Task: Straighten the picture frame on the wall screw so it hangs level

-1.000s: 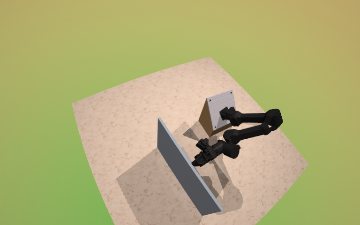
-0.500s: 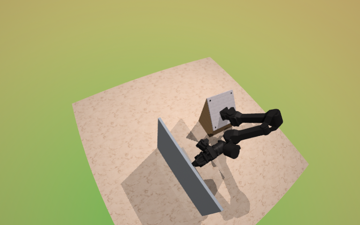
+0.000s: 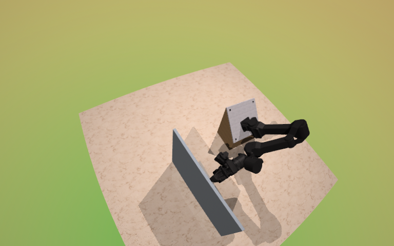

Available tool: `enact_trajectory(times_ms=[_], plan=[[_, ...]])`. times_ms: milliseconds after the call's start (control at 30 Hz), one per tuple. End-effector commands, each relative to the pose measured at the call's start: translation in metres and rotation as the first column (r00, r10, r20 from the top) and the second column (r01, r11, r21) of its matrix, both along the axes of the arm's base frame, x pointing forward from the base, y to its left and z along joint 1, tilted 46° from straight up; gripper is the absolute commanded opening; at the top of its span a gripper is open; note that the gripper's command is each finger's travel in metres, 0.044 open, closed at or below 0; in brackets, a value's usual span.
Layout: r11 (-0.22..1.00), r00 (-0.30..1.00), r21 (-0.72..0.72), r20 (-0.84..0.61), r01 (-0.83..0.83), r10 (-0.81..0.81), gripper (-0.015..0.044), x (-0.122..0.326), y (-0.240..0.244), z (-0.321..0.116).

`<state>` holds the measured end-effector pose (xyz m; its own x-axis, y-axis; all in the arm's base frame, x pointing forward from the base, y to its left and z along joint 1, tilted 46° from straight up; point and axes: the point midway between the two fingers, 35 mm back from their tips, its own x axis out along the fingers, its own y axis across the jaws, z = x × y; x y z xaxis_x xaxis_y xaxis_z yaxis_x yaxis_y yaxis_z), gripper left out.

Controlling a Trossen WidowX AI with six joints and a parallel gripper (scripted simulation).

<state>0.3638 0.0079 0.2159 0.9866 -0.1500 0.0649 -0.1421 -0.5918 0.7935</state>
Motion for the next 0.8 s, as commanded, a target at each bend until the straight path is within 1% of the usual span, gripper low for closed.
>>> enact_trajectory(times_ms=[0, 767], plan=[[1.000, 1.000, 0.005, 0.004, 0.007, -0.007, 0.0000, -0.0002, -0.0019, 0.0001], [1.000, 1.000, 0.005, 0.004, 0.007, -0.007, 0.0000, -0.0008, -0.0068, -0.0023]])
